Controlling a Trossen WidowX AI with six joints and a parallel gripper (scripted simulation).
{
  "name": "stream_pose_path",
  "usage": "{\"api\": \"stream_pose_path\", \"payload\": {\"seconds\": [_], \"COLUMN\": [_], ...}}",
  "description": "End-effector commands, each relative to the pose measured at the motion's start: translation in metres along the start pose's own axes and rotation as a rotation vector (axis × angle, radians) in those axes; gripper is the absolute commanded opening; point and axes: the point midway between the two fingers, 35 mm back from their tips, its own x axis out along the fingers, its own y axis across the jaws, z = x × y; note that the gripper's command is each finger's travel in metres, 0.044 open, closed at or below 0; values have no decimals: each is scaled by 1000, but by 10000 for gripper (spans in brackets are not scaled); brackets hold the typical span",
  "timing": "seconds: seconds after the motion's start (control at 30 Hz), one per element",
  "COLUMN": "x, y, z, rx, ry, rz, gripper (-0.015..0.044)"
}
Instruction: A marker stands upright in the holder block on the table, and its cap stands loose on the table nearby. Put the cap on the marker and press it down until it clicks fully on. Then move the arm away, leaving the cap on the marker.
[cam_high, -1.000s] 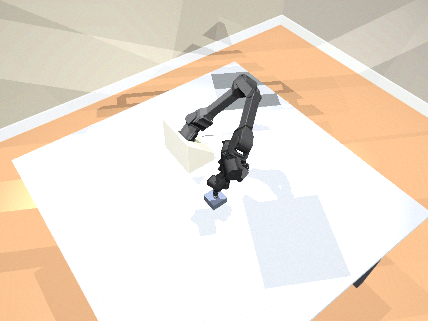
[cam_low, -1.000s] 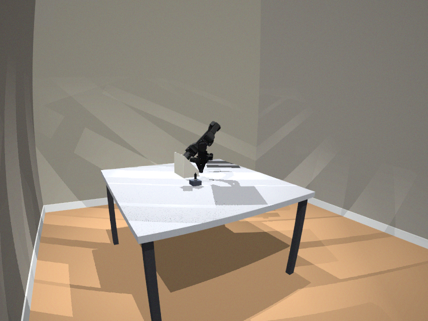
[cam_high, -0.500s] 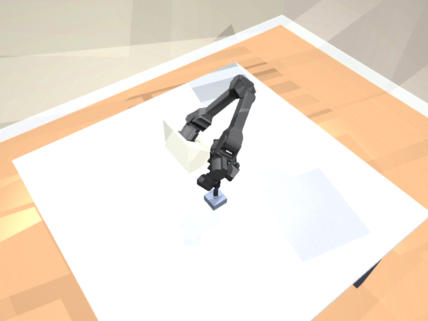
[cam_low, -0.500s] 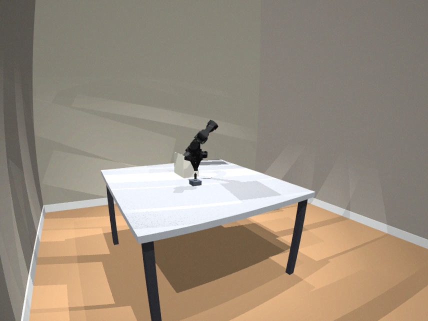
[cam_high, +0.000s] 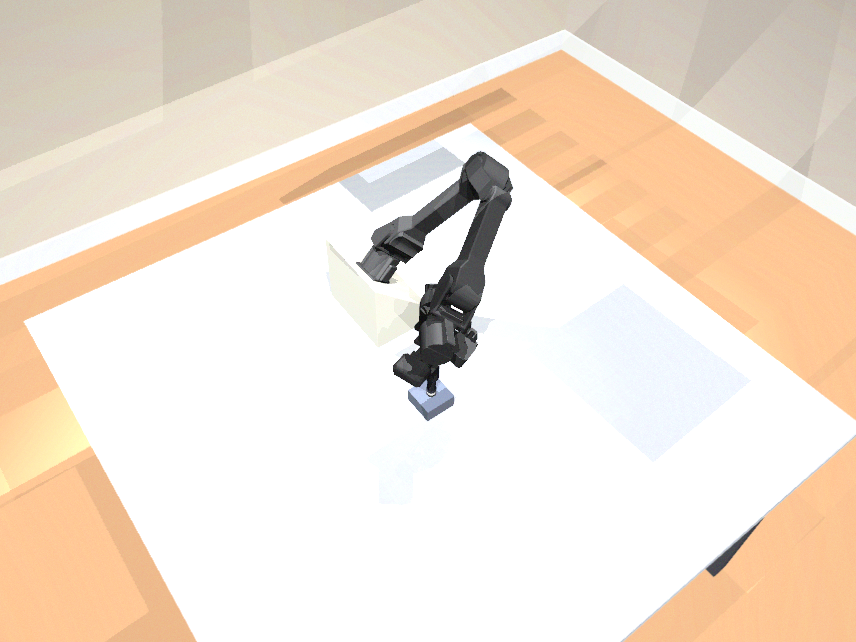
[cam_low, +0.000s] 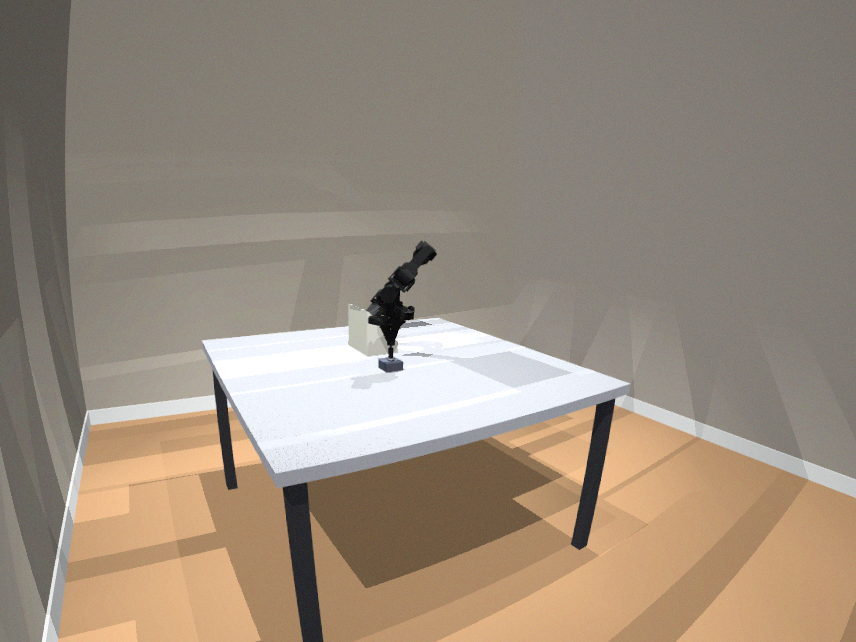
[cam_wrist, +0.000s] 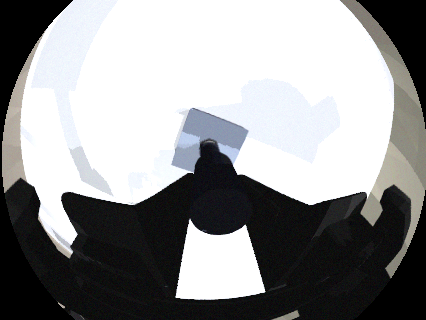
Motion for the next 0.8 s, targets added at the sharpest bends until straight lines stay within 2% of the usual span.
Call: {"api": "stream_pose_path", "payload": {"seconds": [0.0,0.77], "x": [7,45], "y": [0,2], "z": [0,-1], "rx": [7,7], "ry": [-3,-4], "rz": [3,6], "gripper": [0,0]}}
